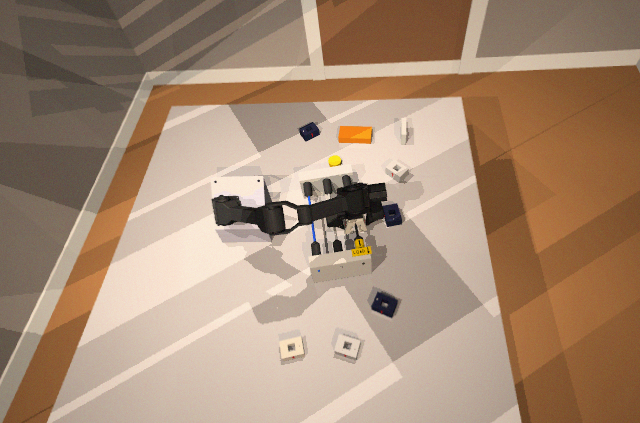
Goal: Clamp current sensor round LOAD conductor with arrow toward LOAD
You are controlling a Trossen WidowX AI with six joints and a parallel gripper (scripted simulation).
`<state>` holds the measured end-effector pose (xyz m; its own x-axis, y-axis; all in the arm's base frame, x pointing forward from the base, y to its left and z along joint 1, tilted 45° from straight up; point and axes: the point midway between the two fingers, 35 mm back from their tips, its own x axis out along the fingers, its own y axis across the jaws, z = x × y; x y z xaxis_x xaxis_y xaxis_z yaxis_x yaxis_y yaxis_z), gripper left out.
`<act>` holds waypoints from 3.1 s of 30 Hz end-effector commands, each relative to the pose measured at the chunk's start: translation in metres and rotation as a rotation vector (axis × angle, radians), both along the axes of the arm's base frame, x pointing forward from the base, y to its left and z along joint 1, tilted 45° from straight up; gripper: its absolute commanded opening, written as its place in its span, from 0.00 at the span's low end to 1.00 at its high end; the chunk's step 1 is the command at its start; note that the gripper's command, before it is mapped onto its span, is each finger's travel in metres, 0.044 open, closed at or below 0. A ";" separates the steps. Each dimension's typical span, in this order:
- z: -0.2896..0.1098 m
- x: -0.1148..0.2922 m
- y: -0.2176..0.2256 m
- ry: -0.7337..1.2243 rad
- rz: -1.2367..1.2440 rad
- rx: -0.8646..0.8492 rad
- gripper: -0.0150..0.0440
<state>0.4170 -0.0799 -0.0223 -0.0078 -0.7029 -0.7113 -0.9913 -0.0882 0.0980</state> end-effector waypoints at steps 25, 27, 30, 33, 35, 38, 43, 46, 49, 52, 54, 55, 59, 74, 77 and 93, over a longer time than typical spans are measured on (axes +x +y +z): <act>0.000 0.000 0.001 -0.002 0.001 0.000 0.25; 0.000 0.000 0.001 -0.002 0.001 0.000 0.25; 0.000 0.000 0.001 -0.002 0.001 0.000 0.25; 0.000 0.000 0.001 -0.002 0.001 0.000 0.25; 0.000 0.000 0.001 -0.002 0.001 0.000 0.25; 0.000 0.000 0.001 -0.002 0.001 0.000 0.25; 0.000 0.000 0.001 -0.002 0.001 0.000 0.25; 0.000 0.000 0.001 -0.002 0.001 0.000 0.25; 0.000 0.000 0.001 -0.002 0.001 0.000 0.25; 0.000 0.000 0.000 0.000 0.000 0.000 0.25; 0.001 0.000 0.001 0.000 0.001 0.000 0.25; 0.002 0.000 0.002 0.001 0.001 -0.001 0.25; 0.005 0.000 0.006 0.002 0.002 -0.002 0.25; 0.009 -0.001 0.007 0.008 0.003 -0.006 0.25; 0.009 -0.001 0.007 0.008 0.003 -0.006 0.25; 0.009 -0.001 0.007 0.008 0.003 -0.006 0.79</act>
<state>0.4162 -0.0726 -0.0132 -0.0122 -0.7069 -0.7072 -0.9902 -0.0897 0.1068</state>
